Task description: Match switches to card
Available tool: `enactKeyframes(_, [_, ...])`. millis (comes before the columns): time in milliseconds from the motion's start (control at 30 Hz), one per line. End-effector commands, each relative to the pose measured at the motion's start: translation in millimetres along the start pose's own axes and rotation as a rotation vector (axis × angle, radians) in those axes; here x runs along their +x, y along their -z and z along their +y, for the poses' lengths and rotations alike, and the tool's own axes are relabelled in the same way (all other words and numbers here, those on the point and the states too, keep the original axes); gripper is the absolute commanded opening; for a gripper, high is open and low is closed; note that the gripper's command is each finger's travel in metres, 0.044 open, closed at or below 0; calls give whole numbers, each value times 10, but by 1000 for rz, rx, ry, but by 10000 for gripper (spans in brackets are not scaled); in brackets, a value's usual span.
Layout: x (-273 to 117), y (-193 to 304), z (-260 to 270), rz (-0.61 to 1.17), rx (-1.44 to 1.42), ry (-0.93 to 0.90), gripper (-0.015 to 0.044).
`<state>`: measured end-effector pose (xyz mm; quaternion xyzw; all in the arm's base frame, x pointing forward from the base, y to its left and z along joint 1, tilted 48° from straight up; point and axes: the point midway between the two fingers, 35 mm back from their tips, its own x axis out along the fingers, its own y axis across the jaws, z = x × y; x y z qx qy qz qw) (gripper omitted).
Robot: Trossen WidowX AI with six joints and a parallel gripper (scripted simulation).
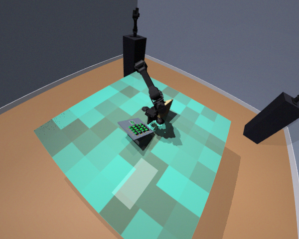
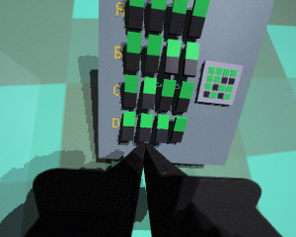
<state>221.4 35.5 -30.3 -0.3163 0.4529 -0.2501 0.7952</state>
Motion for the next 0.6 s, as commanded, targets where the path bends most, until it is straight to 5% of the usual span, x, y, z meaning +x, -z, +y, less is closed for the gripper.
enactKeyframes(0, [57, 14, -14, -5, -6, 6, 0])
enactKeyframes(567, [265, 18, -19, -5, -6, 7, 0])
